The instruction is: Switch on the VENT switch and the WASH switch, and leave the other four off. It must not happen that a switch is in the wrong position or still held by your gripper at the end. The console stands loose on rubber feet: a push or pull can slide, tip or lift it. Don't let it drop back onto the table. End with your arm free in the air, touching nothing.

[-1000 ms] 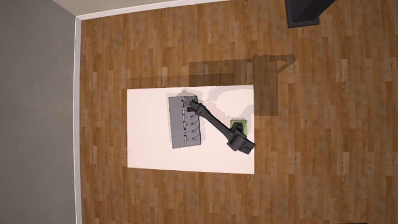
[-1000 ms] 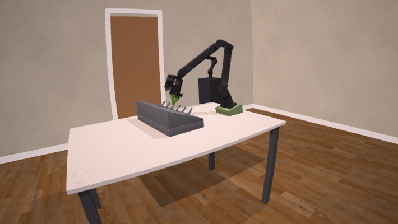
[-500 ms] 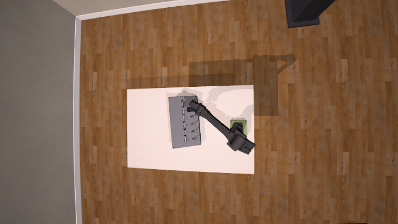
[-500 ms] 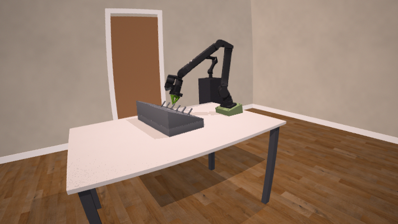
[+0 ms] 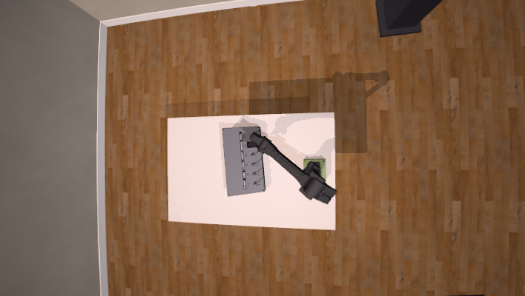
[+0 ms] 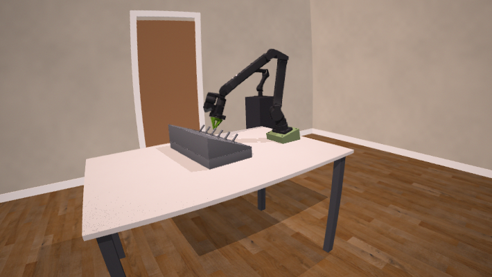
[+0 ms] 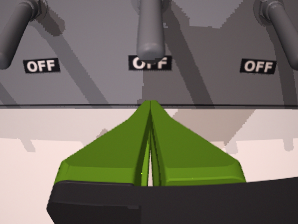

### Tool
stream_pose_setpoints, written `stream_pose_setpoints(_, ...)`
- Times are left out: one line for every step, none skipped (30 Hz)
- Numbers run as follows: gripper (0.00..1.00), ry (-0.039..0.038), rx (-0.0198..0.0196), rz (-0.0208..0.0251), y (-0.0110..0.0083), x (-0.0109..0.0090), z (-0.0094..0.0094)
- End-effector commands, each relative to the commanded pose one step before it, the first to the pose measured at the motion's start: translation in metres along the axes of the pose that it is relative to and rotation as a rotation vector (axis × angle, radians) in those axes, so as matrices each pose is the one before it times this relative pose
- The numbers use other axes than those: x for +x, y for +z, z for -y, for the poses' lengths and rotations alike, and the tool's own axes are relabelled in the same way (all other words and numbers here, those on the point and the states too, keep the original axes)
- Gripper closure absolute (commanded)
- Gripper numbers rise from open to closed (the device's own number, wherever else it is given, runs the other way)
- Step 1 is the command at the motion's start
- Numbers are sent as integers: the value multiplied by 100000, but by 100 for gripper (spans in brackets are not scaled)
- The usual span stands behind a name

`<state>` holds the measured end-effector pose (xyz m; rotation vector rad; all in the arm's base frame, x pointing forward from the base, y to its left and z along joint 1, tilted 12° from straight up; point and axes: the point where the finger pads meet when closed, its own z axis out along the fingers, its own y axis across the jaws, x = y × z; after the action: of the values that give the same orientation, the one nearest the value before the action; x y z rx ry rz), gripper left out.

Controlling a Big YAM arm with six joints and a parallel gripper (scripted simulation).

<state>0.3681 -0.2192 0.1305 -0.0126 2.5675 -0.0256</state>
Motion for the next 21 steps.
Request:
stream_pose_setpoints(100,245,53,556,378,-83,-240)
stream_pose_setpoints(100,0,0,0,0,0,0)
stream_pose_setpoints(100,0,0,0,0,0,0)
stream_pose_setpoints(100,0,0,0,0,0,0)
stream_pose_setpoints(100,0,0,0,0,0,0)
stream_pose_setpoints(100,0,0,0,0,0,0)
stream_pose_setpoints(100,0,-1,-2,-1,0,-1)
stream_pose_setpoints(100,4,-7,-9,-5,0,-4)
stream_pose_setpoints(100,9,-18,-22,-11,1,-9)
stream_pose_setpoints(100,14,-29,-37,-19,1,-16)
stream_pose_setpoints(100,14,-40,-50,-26,2,-21)
stream_pose_setpoints(100,12,-50,-61,-32,2,-26)
stream_pose_setpoints(100,0,0,0,0,0,0)
stream_pose_setpoints(100,0,0,0,0,0,0)
stream_pose_setpoints(100,-9,-54,-67,-36,4,-27)
stream_pose_setpoints(100,35,-52,-71,-38,5,-27)
stream_pose_setpoints(100,39,-45,-68,-38,7,-22)
stream_pose_setpoints(100,37,-32,-61,-36,9,-14)
stream_pose_setpoints(100,35,-20,-51,-30,9,-8)
stream_pose_setpoints(100,25,-15,-37,-22,7,-6)
stream_pose_setpoints(100,5,-15,-22,-12,2,-7)
